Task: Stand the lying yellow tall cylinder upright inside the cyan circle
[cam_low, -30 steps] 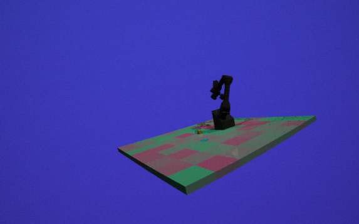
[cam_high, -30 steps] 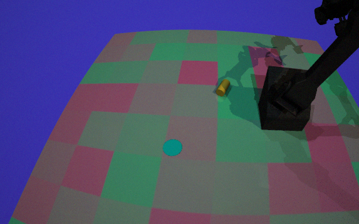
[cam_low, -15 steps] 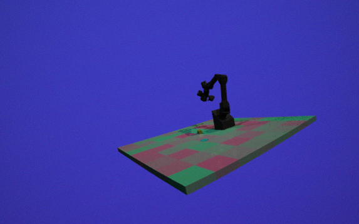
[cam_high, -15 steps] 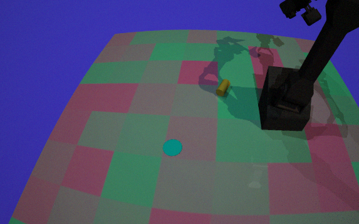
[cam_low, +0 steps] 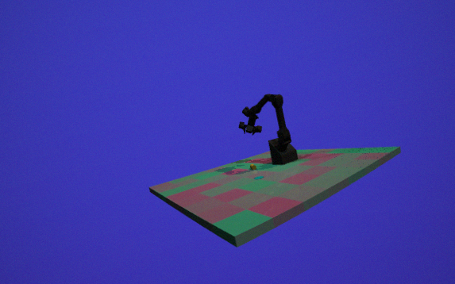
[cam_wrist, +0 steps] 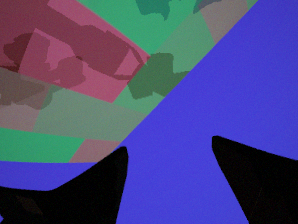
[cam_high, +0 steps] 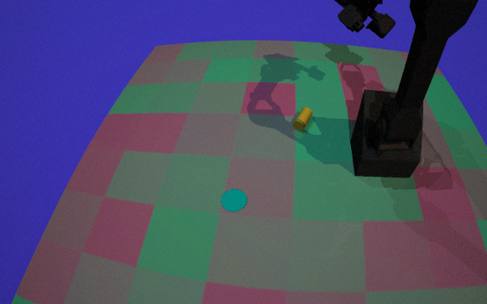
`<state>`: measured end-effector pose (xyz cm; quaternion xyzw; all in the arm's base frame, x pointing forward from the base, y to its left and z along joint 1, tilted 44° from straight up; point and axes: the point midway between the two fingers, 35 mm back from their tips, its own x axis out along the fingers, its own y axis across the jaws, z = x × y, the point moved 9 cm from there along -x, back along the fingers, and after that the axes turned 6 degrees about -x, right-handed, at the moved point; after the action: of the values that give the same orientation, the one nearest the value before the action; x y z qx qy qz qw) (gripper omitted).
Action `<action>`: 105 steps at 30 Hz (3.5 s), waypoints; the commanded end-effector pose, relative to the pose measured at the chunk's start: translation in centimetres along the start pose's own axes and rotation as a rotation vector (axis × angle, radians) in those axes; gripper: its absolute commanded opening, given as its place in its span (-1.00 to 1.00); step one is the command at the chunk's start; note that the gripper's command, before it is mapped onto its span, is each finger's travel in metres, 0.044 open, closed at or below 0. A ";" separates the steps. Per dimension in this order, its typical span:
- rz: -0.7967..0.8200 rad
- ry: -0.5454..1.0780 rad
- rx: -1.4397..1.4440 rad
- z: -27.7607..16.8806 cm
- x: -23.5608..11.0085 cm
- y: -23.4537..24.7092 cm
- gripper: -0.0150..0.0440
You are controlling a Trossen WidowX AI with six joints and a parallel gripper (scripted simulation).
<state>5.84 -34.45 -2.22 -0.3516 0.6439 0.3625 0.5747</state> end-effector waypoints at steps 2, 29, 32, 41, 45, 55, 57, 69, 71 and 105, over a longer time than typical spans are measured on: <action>-0.003 -0.132 -0.074 3.7 -0.7 -1.8 0.56; 0.254 -0.749 -0.332 22.6 -6.5 -3.9 0.56; 0.257 -0.752 -0.332 22.7 -6.5 -3.9 0.56; 0.255 -0.752 -0.332 27.9 -0.6 -1.6 0.56; 0.257 -0.756 -0.333 29.7 1.2 -0.1 0.56; 0.257 -0.756 -0.333 29.7 1.2 -0.1 -0.14; 0.257 -0.756 -0.333 29.7 1.2 -0.1 -0.14; 0.255 -0.752 -0.332 28.2 -0.3 -1.4 -0.14; 0.255 -0.751 -0.332 27.8 -0.7 -1.6 -0.14; 0.279 -0.734 -0.265 23.4 -7.2 -4.5 -0.14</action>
<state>21.10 -16.05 2.37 -0.1855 0.3722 0.6275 0.6582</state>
